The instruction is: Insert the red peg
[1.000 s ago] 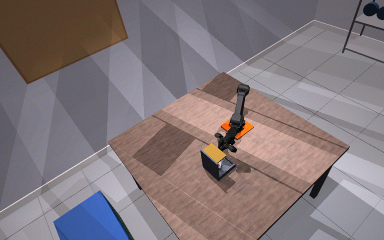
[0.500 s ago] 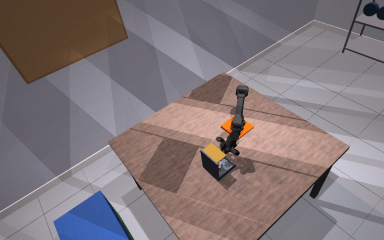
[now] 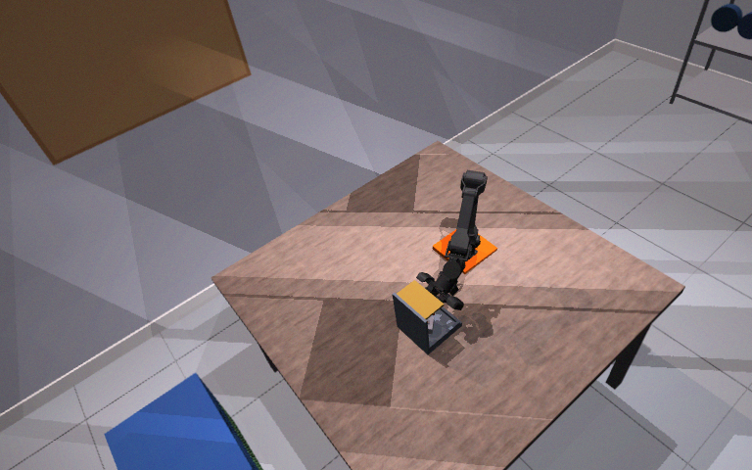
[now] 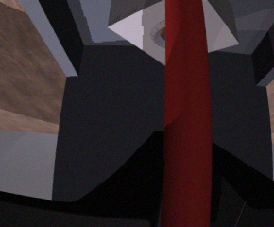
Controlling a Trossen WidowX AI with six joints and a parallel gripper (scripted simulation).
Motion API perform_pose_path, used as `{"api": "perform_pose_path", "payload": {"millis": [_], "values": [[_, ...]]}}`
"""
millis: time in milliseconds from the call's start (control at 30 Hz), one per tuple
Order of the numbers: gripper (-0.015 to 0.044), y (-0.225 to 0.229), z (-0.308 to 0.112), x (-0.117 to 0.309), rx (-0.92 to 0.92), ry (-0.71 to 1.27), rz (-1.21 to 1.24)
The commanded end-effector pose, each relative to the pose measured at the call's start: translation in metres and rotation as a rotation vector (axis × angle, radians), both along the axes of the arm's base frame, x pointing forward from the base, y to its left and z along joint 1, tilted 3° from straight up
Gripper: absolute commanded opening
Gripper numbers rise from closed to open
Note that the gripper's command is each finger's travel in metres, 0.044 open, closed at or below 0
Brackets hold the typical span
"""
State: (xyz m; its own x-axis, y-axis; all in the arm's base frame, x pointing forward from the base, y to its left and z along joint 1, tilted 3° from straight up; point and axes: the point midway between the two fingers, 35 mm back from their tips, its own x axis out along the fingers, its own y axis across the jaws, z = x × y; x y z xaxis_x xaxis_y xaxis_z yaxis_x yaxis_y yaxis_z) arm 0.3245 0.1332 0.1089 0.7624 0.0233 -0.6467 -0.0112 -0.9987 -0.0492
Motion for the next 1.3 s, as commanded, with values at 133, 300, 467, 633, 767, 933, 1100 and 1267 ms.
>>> {"api": "perform_pose_path", "payload": {"millis": [133, 300, 467, 633, 767, 933, 1100, 1267], "values": [[0.0000, 0.000, 0.001, 0.006, 0.001, -0.004, 0.006], [0.0000, -0.001, 0.001, 0.008, 0.001, -0.004, 0.006], [0.0000, -0.002, 0.001, 0.010, 0.001, -0.004, 0.006], [0.0000, -0.003, 0.001, 0.013, 0.001, -0.004, 0.006], [0.0000, -0.003, 0.001, 0.014, 0.001, -0.005, 0.006], [0.0000, -0.004, 0.001, 0.017, 0.001, -0.005, 0.006], [0.0000, -0.004, 0.001, 0.019, 0.001, -0.005, 0.006], [0.0000, -0.005, 0.001, 0.021, 0.001, -0.005, 0.006]]}}
